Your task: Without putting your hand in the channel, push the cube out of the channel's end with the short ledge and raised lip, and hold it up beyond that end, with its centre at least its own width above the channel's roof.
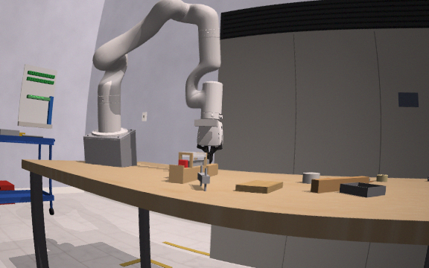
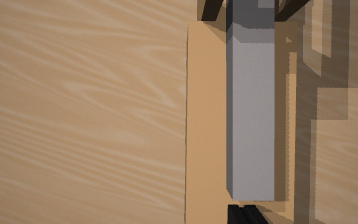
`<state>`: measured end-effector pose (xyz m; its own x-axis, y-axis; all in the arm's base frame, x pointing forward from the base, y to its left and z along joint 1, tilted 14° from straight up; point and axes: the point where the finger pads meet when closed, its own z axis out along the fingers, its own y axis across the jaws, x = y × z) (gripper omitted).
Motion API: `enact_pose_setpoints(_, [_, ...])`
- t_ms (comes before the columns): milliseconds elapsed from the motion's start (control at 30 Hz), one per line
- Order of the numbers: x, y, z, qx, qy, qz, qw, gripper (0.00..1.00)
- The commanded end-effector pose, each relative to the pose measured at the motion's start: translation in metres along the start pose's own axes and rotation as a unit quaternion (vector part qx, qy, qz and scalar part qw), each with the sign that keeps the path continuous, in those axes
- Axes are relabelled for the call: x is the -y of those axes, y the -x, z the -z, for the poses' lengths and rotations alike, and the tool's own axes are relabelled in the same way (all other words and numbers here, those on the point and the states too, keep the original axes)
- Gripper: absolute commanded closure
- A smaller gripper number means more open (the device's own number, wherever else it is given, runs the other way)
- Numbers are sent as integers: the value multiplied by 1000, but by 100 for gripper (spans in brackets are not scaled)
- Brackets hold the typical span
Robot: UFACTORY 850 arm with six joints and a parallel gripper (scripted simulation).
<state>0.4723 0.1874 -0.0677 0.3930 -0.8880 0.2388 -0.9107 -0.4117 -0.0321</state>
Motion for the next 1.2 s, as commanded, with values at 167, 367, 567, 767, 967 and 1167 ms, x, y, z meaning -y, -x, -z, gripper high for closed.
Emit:
enact_pose_setpoints(167, [1,-8,0,0,-1,0,1000,100])
enact_pose_setpoints(367, [1,-12,0,0,-1,0,1000,100])
enact_pose_setpoints(567, [1,-18,0,0,-1,0,1000,100])
enact_pose_setpoints(767, [1,-24,0,0,-1,0,1000,100])
enact_pose_setpoints(967, [1,-28,0,0,-1,0,1000,100])
enact_pose_setpoints(1167, [1,-30,7,0,-1,0,1000,100])
